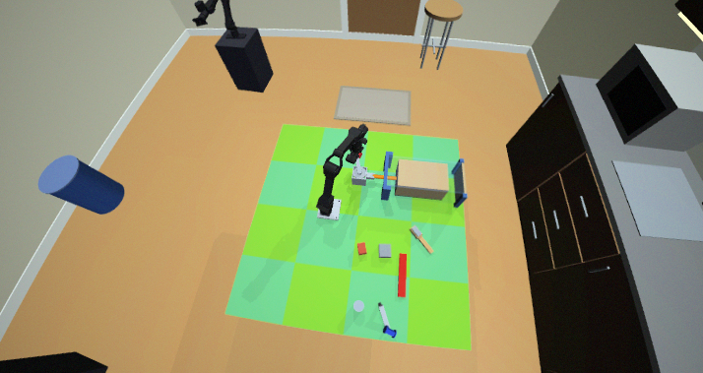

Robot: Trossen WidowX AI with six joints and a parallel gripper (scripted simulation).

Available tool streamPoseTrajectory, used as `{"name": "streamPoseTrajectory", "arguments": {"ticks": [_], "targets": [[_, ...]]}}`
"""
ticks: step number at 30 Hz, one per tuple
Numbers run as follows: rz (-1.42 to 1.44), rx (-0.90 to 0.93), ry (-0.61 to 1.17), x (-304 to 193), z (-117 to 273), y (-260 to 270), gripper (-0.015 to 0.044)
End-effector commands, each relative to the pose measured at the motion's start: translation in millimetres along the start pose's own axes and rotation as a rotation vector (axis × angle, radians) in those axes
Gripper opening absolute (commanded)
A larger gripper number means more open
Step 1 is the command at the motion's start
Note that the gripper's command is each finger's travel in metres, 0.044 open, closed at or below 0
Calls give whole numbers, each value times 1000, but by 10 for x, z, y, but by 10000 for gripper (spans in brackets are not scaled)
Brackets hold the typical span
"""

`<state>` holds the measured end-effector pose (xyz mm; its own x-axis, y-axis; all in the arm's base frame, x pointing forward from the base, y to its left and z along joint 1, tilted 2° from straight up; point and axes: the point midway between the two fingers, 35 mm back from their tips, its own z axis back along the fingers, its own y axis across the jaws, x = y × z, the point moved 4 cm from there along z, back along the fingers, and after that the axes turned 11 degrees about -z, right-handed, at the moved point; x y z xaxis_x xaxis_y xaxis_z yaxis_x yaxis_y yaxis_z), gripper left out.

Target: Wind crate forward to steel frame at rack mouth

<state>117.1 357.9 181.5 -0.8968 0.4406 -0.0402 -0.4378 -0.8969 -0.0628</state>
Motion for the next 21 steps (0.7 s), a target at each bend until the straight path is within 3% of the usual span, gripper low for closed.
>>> {"name": "streamPoseTrajectory", "arguments": {"ticks": [1, 21], "targets": [[9, 28, -21, 108, -13, 114, 0], [9, 30, -22, 211, -9, 323, 0]]}}
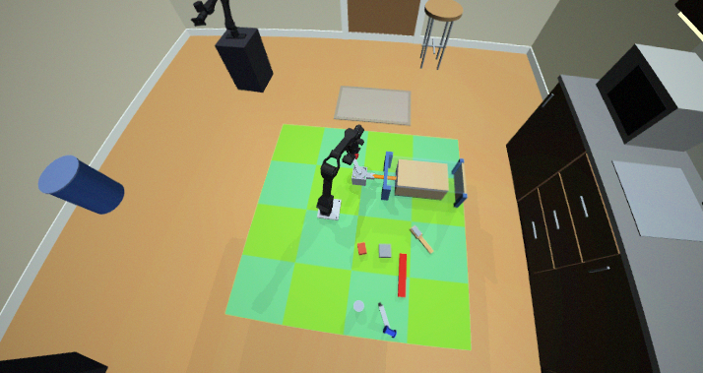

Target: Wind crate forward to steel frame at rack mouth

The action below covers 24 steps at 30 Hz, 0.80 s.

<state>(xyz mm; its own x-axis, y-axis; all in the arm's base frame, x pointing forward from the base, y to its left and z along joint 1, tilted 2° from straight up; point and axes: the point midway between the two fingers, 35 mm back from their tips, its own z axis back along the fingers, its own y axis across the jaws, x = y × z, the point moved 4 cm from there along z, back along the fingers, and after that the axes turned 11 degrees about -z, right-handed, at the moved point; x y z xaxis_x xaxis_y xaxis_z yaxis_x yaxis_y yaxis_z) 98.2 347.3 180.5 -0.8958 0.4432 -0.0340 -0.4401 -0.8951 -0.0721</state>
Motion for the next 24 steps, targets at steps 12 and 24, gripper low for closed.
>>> {"name": "streamPoseTrajectory", "arguments": {"ticks": [12, 24], "targets": [[12, 40, -16, 125, -11, 280, 0], [12, 41, -16, 143, -7, 419, 0]]}}
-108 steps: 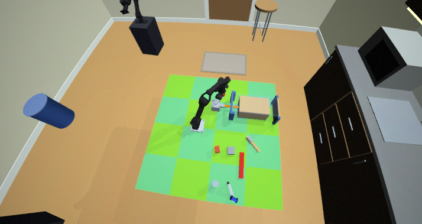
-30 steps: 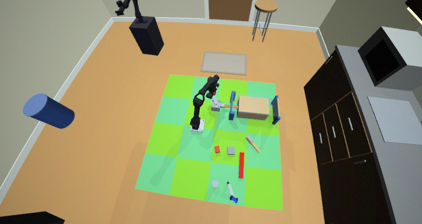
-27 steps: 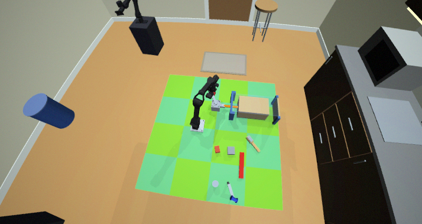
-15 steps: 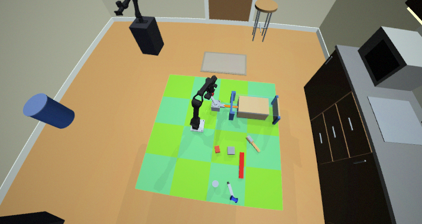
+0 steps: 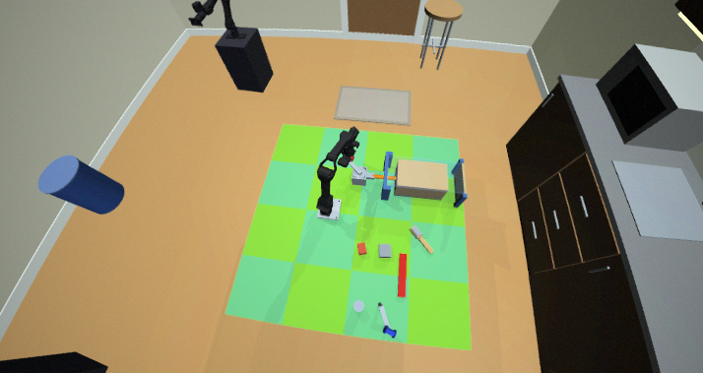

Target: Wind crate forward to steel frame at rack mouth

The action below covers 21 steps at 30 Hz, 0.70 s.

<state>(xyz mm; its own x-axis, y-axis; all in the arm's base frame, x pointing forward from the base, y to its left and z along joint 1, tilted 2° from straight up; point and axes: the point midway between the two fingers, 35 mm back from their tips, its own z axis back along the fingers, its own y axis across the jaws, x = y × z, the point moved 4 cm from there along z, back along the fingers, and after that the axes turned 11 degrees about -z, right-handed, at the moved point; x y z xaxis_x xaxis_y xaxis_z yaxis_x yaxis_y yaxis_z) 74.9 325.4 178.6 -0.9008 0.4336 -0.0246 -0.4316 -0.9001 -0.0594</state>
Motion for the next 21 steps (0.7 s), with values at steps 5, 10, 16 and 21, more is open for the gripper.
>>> {"name": "streamPoseTrajectory", "arguments": {"ticks": [5, 10, 16, 21], "targets": [[2, 30, -7, 33, -14, 174, 0], [2, 30, -7, 32, -14, 235, 0], [2, 31, -7, 25, -13, 305, 0], [2, 31, -6, 17, -12, 360, 0]]}}
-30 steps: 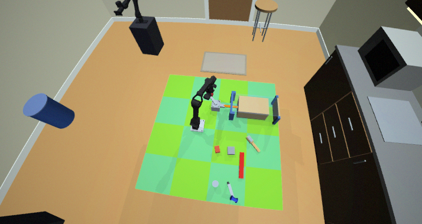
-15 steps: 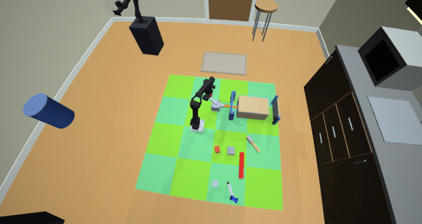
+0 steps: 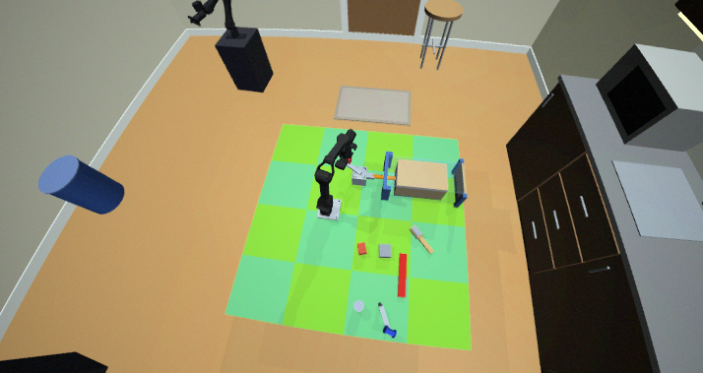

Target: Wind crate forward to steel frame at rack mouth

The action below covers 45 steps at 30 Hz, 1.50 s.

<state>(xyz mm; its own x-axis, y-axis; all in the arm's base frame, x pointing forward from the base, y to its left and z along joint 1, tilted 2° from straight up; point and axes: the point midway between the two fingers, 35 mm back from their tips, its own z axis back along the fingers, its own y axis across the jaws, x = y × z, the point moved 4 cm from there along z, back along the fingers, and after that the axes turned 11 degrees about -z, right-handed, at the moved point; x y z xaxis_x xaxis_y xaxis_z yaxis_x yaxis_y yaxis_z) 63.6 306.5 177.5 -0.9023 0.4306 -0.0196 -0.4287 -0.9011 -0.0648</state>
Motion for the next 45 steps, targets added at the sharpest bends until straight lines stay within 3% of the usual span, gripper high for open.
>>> {"name": "streamPoseTrajectory", "arguments": {"ticks": [1, 45], "targets": [[-1, 37, -1, -5, -14, 155, 0], [-1, 41, 1, -227, -2, 611, 0]]}}
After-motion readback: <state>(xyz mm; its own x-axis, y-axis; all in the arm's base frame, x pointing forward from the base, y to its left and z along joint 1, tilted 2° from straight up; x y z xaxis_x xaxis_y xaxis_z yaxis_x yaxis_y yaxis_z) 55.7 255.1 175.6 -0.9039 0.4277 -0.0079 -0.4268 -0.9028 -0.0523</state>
